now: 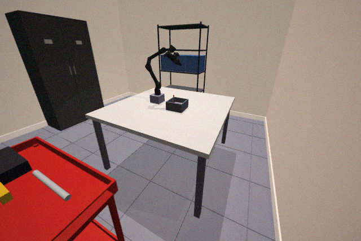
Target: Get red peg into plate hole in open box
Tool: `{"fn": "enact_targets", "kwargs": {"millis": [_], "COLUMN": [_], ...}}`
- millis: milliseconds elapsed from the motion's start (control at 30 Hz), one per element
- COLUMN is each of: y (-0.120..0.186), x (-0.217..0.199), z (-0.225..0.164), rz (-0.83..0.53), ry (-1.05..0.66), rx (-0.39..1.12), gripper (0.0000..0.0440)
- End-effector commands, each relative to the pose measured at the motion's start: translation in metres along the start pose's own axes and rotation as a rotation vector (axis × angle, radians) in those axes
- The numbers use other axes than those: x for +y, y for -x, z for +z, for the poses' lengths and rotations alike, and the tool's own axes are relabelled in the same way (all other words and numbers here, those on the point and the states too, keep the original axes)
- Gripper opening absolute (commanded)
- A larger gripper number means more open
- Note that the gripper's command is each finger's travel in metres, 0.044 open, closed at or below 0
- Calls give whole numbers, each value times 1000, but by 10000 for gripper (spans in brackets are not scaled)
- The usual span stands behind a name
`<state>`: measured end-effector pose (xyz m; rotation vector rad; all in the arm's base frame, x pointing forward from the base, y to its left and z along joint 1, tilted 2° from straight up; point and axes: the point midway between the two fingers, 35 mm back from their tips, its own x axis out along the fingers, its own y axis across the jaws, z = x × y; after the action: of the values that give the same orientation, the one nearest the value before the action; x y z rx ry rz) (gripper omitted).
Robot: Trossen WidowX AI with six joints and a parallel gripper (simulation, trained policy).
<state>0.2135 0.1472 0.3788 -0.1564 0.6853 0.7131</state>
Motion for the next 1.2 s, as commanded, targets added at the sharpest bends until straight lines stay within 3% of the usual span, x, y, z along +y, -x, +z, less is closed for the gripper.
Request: {"fn": "enact_targets", "kwargs": {"millis": [0, 667, 1167], "y": [-12, -59, -83], "x": [-10, -37, -37], "z": [-18, -114, -191], "rz": [-39, -269, -548], "ry": [-109, -638, -965], "rx": [78, 457, 745], "gripper": [440, 440, 440]}}
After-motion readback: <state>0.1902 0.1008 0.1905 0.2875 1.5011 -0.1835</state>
